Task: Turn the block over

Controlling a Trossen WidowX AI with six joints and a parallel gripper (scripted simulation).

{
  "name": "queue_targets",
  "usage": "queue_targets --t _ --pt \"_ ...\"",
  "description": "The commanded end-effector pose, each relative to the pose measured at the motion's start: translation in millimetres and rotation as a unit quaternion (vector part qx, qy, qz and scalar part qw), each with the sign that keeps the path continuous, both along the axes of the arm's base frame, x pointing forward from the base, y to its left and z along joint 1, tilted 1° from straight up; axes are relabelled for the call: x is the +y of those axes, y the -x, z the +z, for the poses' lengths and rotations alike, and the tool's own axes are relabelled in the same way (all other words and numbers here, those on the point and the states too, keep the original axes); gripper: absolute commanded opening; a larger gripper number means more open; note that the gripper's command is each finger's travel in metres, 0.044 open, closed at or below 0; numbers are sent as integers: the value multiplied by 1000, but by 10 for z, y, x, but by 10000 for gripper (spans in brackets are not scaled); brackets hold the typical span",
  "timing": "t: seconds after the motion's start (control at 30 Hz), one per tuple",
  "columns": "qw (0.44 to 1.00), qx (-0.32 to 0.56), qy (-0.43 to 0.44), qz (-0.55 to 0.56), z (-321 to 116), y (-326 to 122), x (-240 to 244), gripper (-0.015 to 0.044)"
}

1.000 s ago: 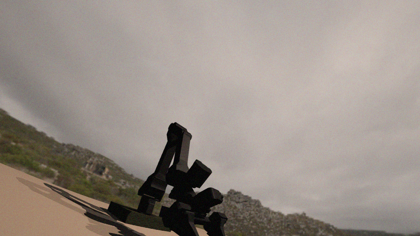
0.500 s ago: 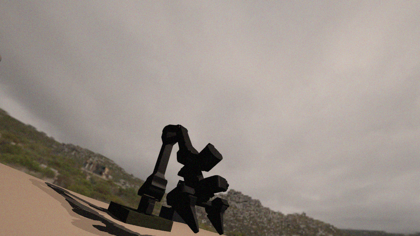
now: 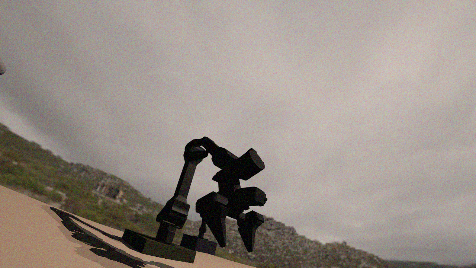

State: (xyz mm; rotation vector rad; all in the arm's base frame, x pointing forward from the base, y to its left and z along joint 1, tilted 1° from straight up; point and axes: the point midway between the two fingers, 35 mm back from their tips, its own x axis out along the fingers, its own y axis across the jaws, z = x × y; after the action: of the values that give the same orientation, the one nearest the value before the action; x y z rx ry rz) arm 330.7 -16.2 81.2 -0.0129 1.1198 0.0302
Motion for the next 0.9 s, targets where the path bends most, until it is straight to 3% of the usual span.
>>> queue_targets --t 0.0,0.33,0.87 --pt "998 57 3 -5 97 -142 -11 440" --pt "978 209 11 3 238 -288 19 440" --pt "977 211 11 3 -159 -299 18 440"
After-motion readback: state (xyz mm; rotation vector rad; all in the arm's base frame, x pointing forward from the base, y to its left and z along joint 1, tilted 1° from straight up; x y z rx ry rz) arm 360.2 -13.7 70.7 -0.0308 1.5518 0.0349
